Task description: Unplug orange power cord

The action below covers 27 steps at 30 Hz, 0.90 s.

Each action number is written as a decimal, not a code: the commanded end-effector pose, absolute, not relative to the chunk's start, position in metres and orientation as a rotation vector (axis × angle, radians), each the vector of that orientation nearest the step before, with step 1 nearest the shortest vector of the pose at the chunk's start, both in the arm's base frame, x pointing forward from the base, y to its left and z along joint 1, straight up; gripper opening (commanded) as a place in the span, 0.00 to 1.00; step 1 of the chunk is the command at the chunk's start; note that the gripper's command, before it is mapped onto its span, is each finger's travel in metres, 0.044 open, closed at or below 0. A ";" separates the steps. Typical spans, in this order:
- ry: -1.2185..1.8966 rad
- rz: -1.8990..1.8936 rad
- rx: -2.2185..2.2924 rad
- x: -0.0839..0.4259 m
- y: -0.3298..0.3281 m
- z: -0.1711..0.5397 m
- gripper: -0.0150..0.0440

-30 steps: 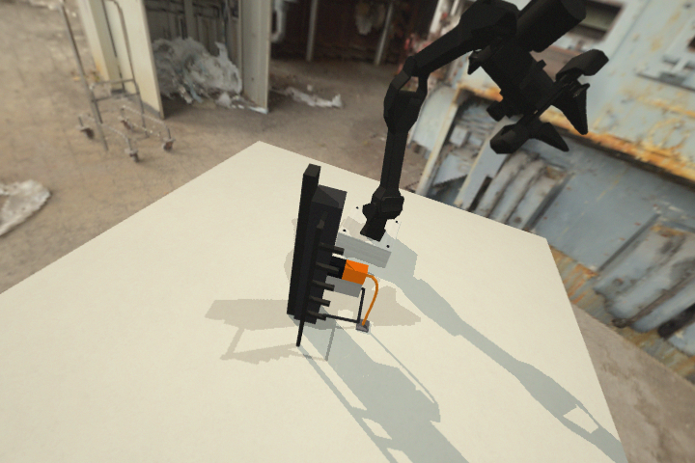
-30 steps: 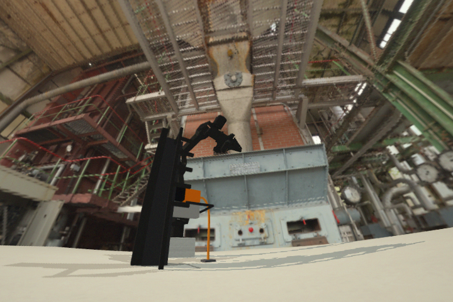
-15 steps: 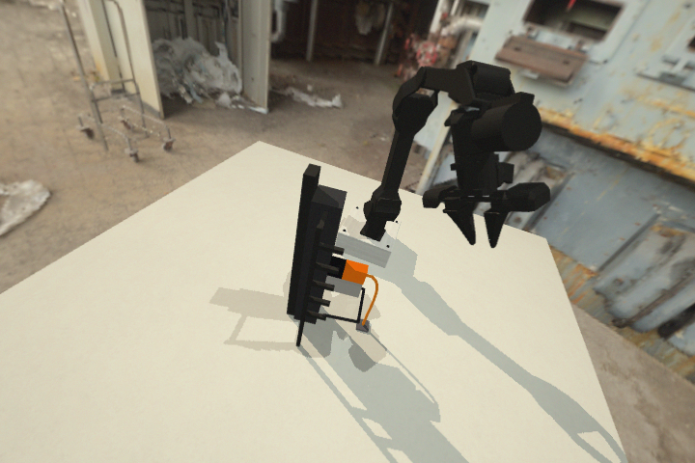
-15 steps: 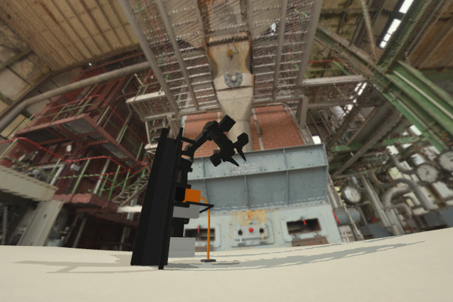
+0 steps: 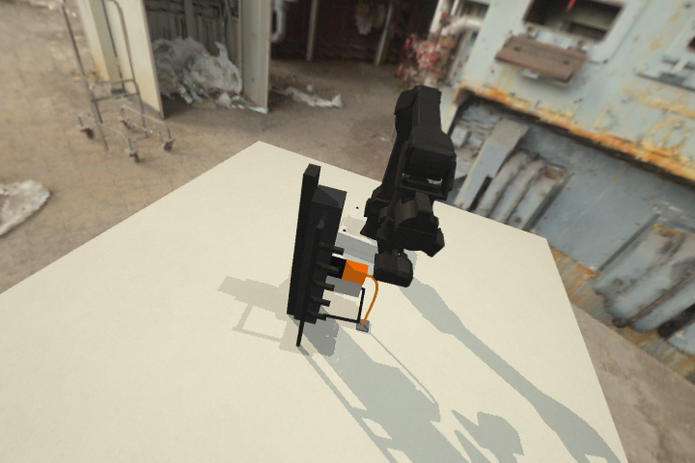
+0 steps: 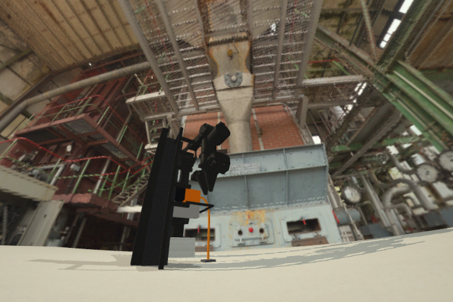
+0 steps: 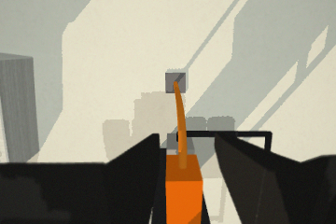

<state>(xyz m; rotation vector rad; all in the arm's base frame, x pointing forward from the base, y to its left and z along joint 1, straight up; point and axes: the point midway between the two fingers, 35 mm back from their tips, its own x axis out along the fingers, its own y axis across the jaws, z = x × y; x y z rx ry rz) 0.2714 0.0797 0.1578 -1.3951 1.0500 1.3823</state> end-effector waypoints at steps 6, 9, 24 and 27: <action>1.066 1.368 -1.392 0.272 0.074 0.158 0.53; 1.066 1.368 -1.392 0.274 0.069 0.158 0.53; 1.068 1.367 -1.394 0.279 0.044 0.158 0.53; 1.068 1.367 -1.394 0.280 0.040 0.158 0.53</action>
